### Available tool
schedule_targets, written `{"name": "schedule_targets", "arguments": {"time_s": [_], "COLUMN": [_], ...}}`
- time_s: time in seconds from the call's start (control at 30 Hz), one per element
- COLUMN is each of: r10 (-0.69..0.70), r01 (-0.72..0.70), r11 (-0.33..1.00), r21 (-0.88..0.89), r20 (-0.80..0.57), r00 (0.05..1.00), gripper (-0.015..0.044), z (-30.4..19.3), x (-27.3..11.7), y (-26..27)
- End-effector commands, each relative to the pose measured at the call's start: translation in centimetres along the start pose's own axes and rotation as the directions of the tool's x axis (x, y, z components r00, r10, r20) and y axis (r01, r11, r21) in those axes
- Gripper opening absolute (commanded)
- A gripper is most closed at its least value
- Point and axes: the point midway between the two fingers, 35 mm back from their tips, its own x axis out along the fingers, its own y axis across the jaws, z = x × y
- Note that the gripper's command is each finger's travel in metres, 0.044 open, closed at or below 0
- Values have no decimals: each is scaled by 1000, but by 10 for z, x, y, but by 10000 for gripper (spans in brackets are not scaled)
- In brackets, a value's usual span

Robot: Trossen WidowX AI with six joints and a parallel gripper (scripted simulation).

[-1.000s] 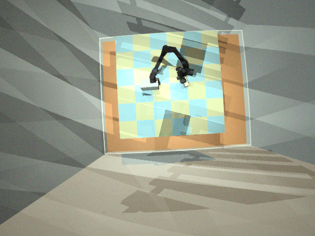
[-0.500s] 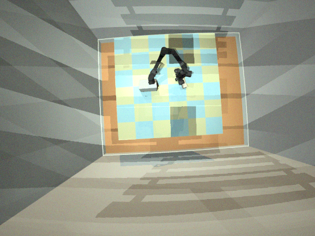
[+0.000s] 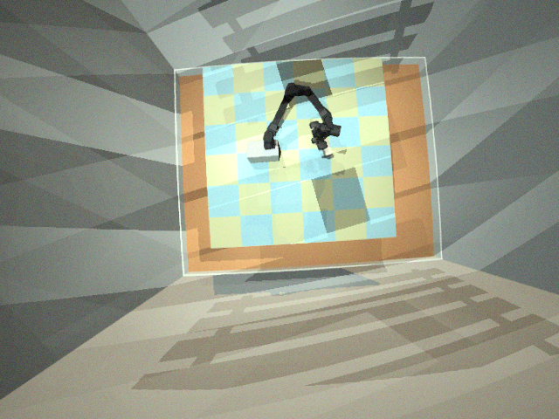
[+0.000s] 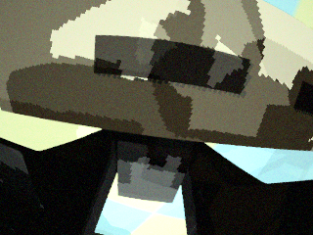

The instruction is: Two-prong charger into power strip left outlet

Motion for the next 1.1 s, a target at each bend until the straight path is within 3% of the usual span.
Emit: {"name": "schedule_targets", "arguments": {"time_s": [0.0, 1.07], "r10": [-1, -1], "r01": [2, 2], "r11": [1000, 1000], "r21": [-27, -27], "r20": [28, 28], "r00": [1000, 1000], "gripper": [0, 0], "z": [8, 7], "x": [-2, -6], "y": [1, 1]}}
